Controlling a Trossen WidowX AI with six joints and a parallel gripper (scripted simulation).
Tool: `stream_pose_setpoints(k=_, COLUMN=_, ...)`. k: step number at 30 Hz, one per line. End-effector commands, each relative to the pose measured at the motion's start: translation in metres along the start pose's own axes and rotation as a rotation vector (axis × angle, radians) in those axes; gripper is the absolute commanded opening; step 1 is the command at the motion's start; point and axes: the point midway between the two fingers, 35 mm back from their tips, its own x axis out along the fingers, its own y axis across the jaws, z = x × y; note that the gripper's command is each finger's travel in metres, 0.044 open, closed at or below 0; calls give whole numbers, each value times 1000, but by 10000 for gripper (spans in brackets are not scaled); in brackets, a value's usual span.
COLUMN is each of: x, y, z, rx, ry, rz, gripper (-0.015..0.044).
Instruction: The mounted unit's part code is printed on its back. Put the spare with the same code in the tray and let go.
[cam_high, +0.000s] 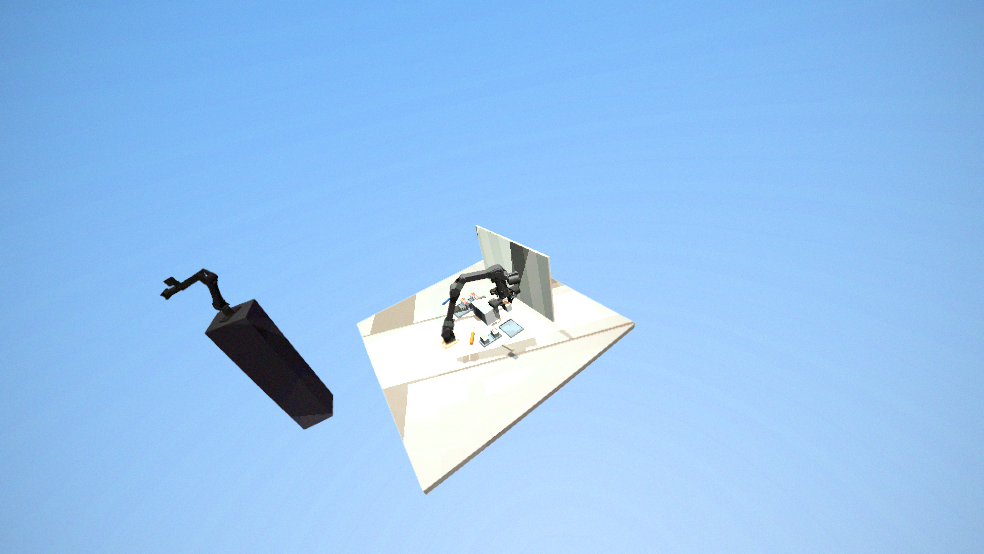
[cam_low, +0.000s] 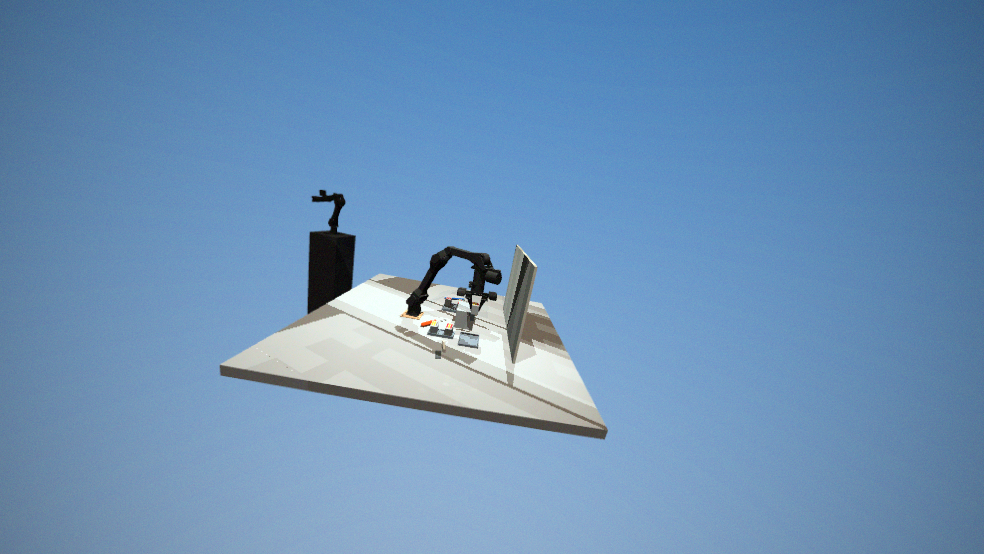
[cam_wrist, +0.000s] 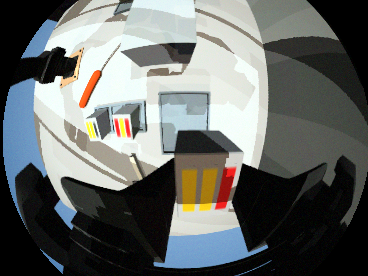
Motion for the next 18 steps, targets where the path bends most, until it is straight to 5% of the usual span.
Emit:
stream_pose_setpoints(k=1, x=4, y=0, z=-1, rx=-4, ry=2, rz=5, gripper=0)
stream_pose_setpoints(k=18, x=16, y=-1, z=-2, rx=-4, ry=0, rz=8, gripper=0)
